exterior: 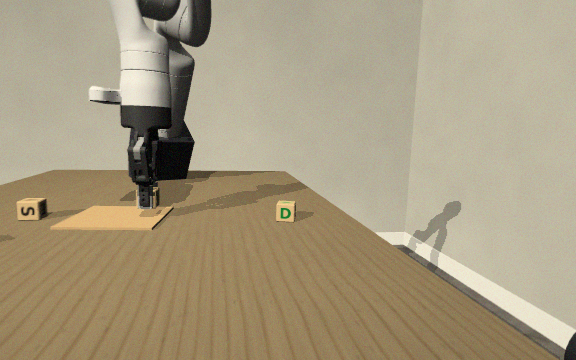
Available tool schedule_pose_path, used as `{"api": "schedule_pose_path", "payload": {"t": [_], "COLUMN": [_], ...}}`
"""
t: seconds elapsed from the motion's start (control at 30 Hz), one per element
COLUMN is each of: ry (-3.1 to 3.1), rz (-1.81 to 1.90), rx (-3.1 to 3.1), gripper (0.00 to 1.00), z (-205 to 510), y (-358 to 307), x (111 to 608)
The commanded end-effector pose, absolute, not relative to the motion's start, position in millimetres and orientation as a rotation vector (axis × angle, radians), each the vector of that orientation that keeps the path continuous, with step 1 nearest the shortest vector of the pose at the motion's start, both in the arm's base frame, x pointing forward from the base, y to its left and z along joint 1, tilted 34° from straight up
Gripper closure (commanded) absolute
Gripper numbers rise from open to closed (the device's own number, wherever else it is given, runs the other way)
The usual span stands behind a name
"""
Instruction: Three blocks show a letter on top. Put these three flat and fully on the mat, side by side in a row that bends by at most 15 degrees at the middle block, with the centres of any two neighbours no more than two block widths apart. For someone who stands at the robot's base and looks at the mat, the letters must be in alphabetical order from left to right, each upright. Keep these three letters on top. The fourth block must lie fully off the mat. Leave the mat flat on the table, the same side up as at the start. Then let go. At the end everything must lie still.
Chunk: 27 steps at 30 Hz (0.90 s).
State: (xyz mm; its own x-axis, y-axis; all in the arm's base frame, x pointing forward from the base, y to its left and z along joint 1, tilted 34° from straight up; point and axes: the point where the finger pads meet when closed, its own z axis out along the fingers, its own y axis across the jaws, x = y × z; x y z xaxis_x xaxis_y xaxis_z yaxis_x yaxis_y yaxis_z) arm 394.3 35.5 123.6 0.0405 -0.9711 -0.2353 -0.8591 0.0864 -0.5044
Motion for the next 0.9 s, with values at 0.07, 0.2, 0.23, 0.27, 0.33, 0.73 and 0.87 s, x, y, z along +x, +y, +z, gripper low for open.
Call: {"api": "schedule_pose_path", "payload": {"t": [0.07, 0.2, 0.23, 0.27, 0.33, 0.73, 0.87], "ry": [1.840, 1.840, 1.840, 1.840, 1.840, 1.840, 1.840], "rz": [-0.269, -0.269, -0.269, -0.269, -0.269, -0.269, -0.269], "rx": [-1.806, -1.806, -1.806, -1.806, -1.806, -1.806, -1.806], "gripper": [0.74, 0.74, 0.74, 0.74, 0.74, 0.74, 0.74], "z": [118.9, 116.7, 116.3, 115.9, 115.3, 114.3, 114.3], "y": [39.4, 40.0, 40.1, 40.2, 40.4, 40.6, 40.6], "x": [395.0, 396.3, 396.6, 396.8, 397.2, 397.8, 397.8]}}
